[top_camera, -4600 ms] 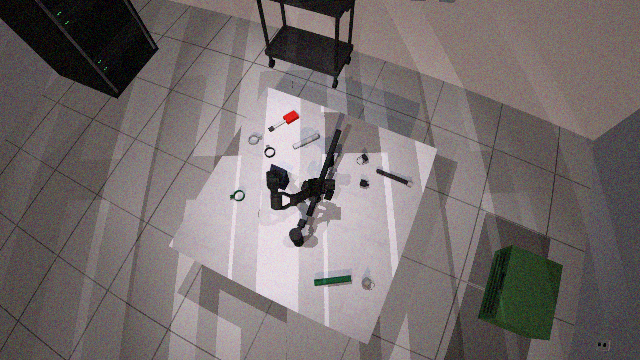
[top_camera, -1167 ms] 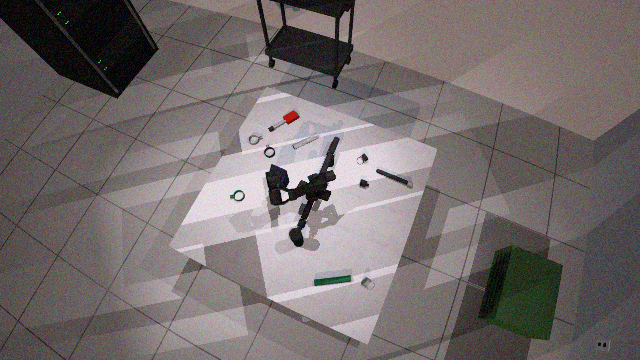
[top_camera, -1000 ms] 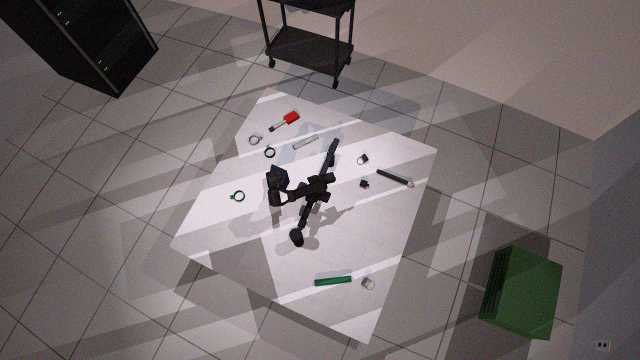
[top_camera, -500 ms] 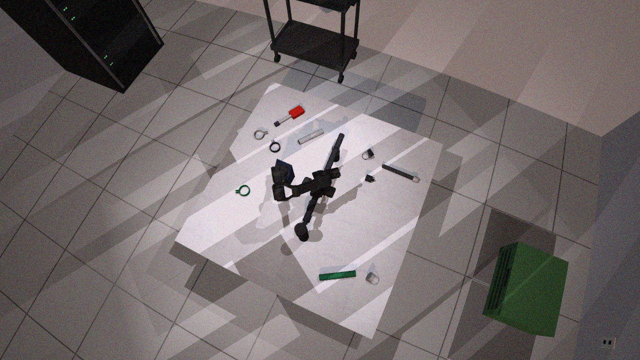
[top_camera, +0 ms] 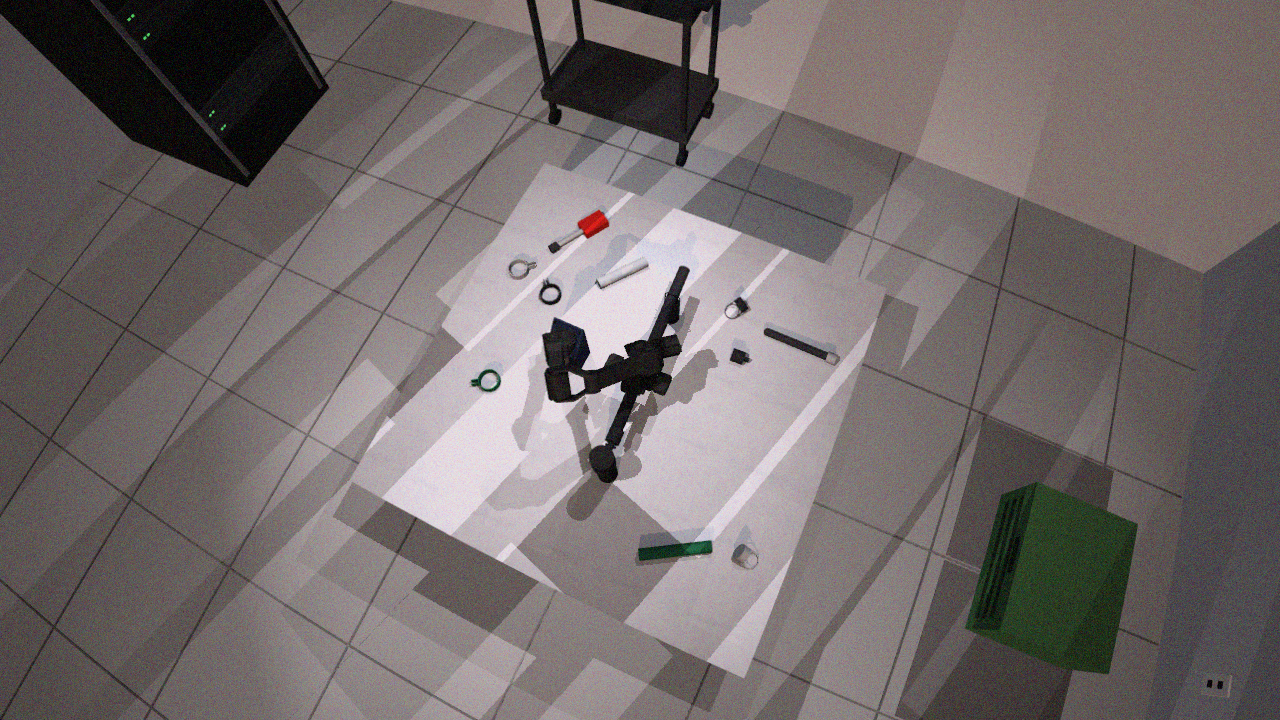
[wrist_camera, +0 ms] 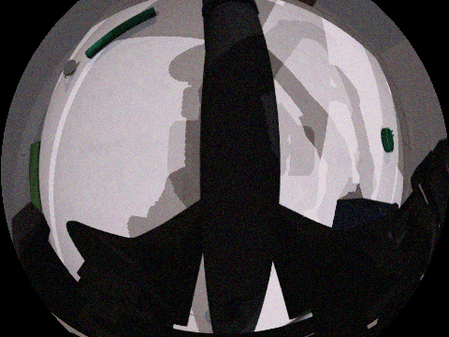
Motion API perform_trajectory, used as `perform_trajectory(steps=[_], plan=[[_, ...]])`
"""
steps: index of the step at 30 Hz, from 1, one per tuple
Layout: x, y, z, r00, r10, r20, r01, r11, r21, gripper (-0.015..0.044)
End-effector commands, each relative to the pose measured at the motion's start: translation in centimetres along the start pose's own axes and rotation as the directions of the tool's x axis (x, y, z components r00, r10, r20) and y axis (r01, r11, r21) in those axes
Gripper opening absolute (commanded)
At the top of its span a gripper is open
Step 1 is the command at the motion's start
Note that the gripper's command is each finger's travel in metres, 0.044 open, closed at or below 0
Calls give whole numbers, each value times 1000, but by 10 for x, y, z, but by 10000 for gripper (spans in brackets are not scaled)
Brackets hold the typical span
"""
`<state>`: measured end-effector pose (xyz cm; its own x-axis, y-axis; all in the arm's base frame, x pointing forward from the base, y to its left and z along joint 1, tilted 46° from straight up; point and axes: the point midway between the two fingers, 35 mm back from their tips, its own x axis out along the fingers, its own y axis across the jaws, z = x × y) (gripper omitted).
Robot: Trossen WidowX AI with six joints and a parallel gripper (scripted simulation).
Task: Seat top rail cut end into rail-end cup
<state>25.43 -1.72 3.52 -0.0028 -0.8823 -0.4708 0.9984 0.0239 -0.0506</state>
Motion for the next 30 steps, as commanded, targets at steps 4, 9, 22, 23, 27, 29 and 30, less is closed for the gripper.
perform_trajectory(steps=[4, 9, 22, 23, 27, 29, 30], plan=[[-1, 1, 6, 1000, 13, 13, -12, 1000, -2, 0], [-1, 1, 4, 1000, 9, 10, -9, 1000, -1, 0], [0, 0, 0, 1000, 0, 1, 0, 1000, -1, 0], [0, 0, 1, 1000, 0, 1, 0, 1000, -1, 0], [0, 1, 1, 1000, 1, 2, -1, 1000, -2, 0], [0, 1, 2, 1000, 1, 3, -1, 1000, -3, 0], [-1, 1, 2, 1000, 1, 3, -1, 1000, -3, 0]])
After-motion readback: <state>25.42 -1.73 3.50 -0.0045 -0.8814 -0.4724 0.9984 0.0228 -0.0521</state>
